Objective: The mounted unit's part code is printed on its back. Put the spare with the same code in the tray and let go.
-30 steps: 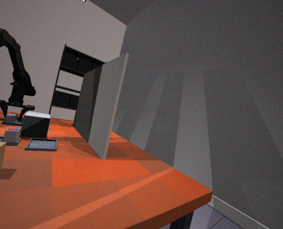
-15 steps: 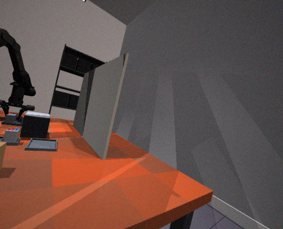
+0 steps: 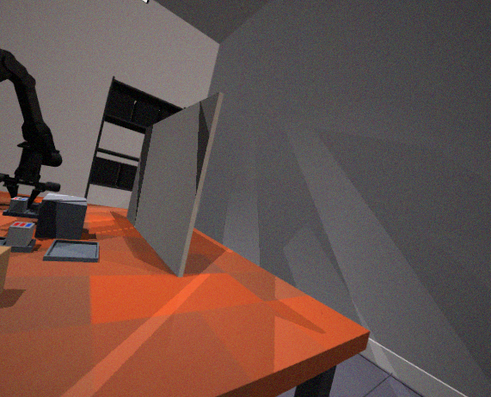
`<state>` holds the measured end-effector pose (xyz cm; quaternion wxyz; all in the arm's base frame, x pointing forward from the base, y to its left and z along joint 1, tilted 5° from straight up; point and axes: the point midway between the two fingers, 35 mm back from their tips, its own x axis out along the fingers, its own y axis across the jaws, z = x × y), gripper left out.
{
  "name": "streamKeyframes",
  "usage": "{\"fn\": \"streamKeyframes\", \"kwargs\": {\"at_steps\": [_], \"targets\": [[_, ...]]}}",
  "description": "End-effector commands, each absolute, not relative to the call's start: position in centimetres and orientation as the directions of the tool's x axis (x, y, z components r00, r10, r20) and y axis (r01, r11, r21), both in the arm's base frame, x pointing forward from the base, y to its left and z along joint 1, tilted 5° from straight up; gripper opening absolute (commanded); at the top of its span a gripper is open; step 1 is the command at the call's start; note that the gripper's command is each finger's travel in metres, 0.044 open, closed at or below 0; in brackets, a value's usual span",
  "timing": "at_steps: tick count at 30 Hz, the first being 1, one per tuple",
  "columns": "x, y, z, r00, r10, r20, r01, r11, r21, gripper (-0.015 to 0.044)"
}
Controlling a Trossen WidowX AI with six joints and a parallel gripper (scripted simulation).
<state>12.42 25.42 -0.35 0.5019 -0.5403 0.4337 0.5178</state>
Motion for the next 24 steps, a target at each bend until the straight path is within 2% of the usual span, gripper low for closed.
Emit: {"fn": "streamKeyframes", "kwargs": {"at_steps": [1,6,16,24], "targets": [[12.4,25.4,-0.3,0.087,0.052,-0.995,-0.988,-0.12,-0.093,0.0],[12.4,25.5,0.2,0.087,0.051,-0.995,-0.988,-0.12,-0.093,0.0],[11.8,25.0,7.4,0.089,0.049,-0.995,-0.988,-0.123,-0.094,0.0],[11.7,25.0,7.3,0.084,0.049,-0.995,-0.988,-0.127,-0.089,0.0]]}}
